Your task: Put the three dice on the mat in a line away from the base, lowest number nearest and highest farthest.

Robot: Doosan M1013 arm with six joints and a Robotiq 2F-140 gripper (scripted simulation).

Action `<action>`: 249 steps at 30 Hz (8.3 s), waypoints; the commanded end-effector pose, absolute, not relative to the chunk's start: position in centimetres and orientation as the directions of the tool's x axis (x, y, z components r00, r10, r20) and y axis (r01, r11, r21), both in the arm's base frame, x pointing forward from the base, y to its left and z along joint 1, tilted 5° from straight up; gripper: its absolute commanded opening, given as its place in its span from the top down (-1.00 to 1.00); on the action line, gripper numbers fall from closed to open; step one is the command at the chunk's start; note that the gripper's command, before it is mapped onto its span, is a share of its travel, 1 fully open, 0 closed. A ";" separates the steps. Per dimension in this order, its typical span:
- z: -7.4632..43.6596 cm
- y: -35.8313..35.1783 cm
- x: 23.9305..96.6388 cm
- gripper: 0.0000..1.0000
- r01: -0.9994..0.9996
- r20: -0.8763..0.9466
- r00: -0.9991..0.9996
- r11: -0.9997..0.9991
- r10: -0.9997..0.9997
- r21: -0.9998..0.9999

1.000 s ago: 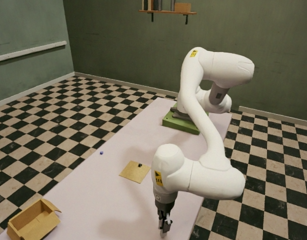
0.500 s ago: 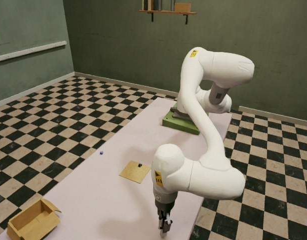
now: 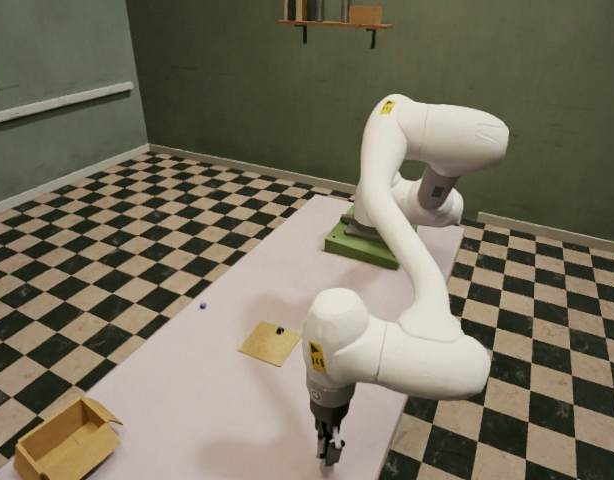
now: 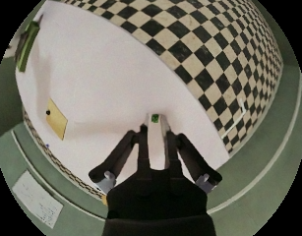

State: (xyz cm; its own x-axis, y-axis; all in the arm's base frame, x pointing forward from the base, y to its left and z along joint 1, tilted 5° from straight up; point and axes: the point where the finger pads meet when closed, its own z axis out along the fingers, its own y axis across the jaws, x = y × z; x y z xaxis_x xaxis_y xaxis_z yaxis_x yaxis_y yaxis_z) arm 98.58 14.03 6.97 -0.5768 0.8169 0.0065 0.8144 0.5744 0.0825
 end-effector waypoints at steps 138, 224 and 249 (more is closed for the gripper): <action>15.0 6.3 93.5 0.68 0.710 -0.007 -0.701 0.699 0.713 0.084; 2.4 -12.9 68.4 0.68 0.184 -0.054 -0.981 0.981 0.187 0.065; 2.4 -12.9 68.4 0.68 0.184 -0.054 -0.981 0.981 0.187 0.065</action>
State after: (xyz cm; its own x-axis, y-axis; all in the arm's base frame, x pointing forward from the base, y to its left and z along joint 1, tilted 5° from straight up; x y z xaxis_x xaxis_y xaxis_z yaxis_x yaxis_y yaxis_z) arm 68.39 -12.90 2.33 -0.9809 0.1870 -0.0531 0.1835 0.9809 0.0644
